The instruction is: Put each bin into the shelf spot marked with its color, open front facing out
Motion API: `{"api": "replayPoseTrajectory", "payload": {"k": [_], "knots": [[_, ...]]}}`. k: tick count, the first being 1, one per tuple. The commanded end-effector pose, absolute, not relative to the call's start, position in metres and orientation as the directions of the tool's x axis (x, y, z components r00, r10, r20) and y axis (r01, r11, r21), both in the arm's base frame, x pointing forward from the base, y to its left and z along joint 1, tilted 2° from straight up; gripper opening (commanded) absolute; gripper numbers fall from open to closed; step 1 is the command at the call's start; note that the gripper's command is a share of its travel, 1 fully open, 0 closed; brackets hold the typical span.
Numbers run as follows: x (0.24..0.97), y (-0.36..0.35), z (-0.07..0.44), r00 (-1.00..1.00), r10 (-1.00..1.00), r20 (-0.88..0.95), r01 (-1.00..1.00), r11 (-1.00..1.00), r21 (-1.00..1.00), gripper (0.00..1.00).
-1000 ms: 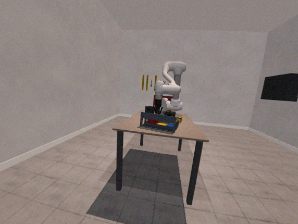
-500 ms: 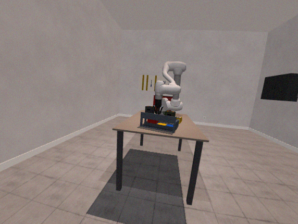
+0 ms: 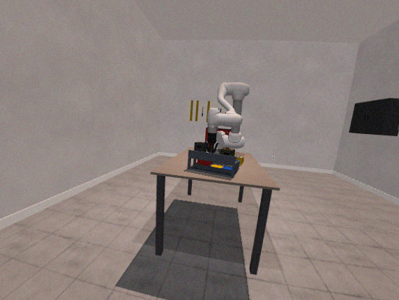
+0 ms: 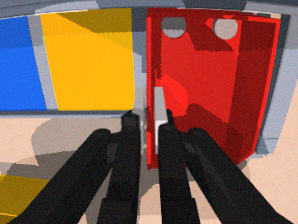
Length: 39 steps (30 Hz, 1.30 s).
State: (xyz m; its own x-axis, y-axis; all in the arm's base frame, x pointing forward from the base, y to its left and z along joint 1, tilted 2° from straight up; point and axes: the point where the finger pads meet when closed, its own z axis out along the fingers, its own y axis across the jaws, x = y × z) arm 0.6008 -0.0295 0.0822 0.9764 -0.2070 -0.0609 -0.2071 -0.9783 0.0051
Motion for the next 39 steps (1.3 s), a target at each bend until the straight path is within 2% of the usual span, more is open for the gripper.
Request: {"api": "replayPoseTrajectory", "payload": {"k": [1,39], "knots": [[0.601,-0.029,0.082,0.976,-0.207,-0.061,-0.207,-0.978,0.005,0.15],[0.6,-0.029,0.106,0.976,-0.207,-0.061,-0.207,-0.978,0.005,0.15]]}}
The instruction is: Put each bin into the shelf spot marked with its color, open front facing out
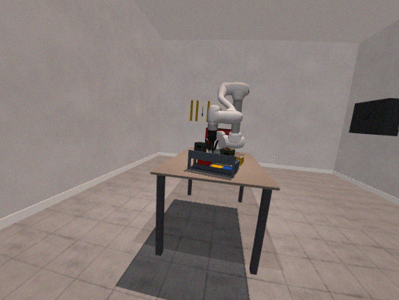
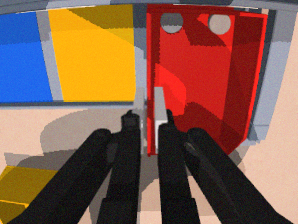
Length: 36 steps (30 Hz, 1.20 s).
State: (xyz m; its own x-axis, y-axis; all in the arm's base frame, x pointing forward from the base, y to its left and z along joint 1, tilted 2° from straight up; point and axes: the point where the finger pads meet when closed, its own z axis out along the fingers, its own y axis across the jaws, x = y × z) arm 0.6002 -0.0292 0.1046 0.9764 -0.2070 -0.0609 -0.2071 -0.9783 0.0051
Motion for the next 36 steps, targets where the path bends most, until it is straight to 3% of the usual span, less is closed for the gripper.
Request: {"api": "replayPoseTrajectory", "payload": {"k": [1,36], "knots": [[0.6,-0.029,0.108,0.976,-0.207,-0.061,-0.207,-0.978,0.005,0.15],[0.599,-0.029,0.163,0.976,-0.207,-0.061,-0.207,-0.978,0.005,0.15]]}}
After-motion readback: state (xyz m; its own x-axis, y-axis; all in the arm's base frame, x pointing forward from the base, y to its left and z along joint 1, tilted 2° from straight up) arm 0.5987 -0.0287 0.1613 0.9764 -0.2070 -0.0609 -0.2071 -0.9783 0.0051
